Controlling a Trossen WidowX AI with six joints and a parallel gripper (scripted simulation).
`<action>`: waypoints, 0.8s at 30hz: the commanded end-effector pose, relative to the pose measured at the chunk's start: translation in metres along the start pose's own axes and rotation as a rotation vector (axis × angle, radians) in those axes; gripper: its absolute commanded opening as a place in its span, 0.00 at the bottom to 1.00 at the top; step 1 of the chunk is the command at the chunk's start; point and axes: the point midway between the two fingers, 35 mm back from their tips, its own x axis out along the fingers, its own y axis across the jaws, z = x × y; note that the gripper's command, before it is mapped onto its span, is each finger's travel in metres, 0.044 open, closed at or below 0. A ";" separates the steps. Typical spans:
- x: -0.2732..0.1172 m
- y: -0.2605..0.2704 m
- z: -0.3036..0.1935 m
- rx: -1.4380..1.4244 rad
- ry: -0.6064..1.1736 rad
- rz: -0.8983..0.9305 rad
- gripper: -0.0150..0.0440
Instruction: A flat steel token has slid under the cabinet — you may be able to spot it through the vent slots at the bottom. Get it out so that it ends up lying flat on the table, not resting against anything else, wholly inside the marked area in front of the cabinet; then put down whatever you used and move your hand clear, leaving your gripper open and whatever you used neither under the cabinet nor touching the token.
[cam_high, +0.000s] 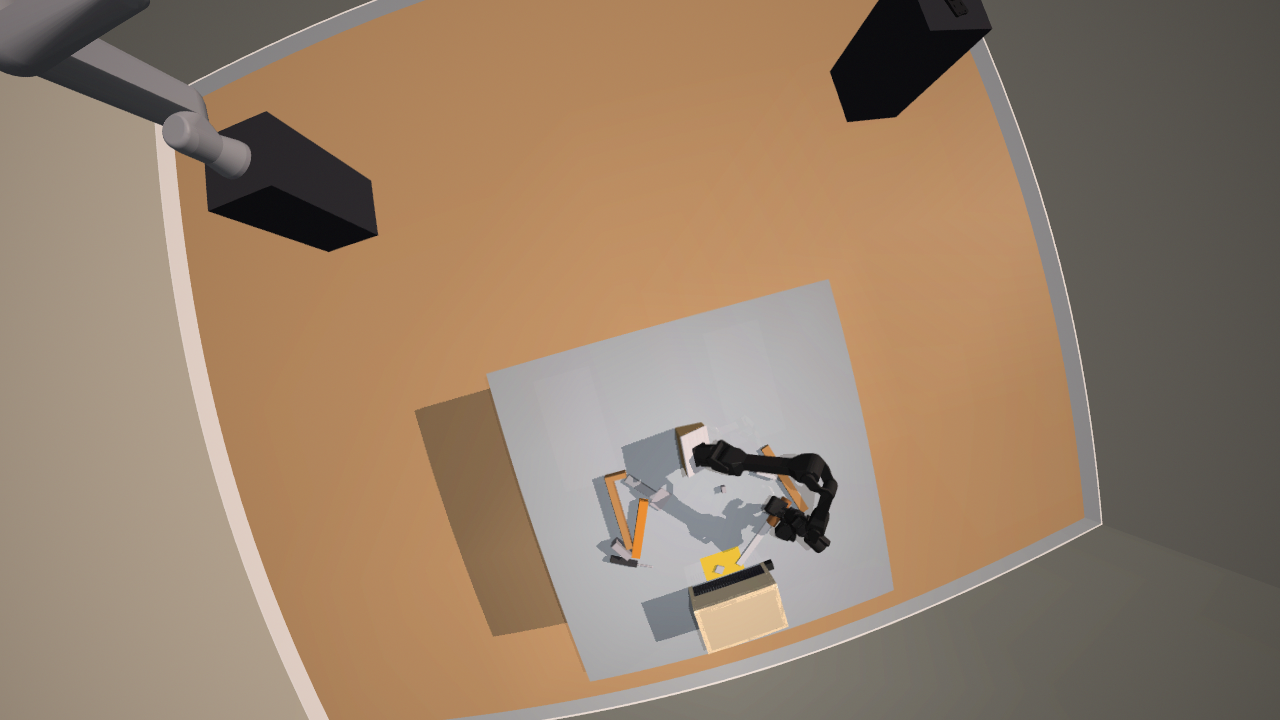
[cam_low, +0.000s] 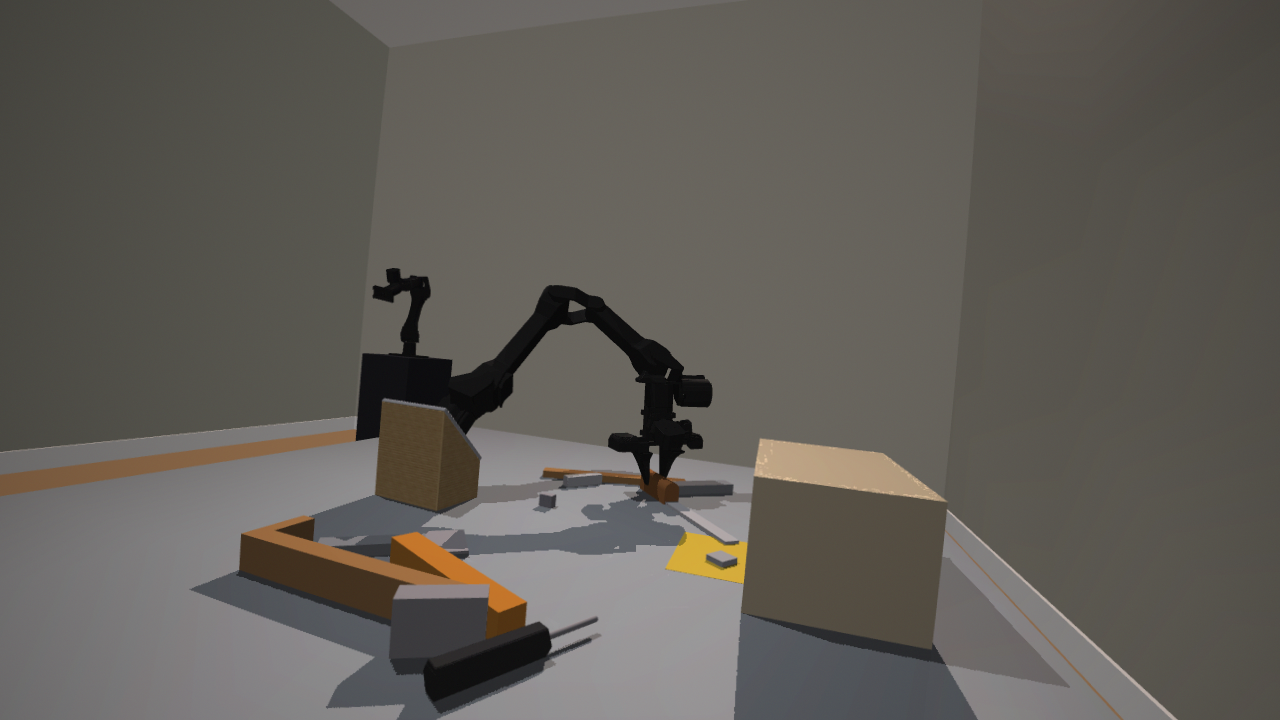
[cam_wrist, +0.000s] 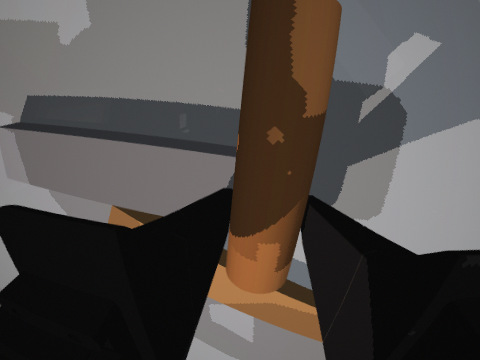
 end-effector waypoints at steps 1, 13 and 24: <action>0.002 -0.001 -0.001 -0.002 0.001 -0.005 0.25; 0.000 0.000 0.000 0.000 0.000 0.000 0.39; -0.001 -0.001 0.000 0.004 0.000 -0.002 0.54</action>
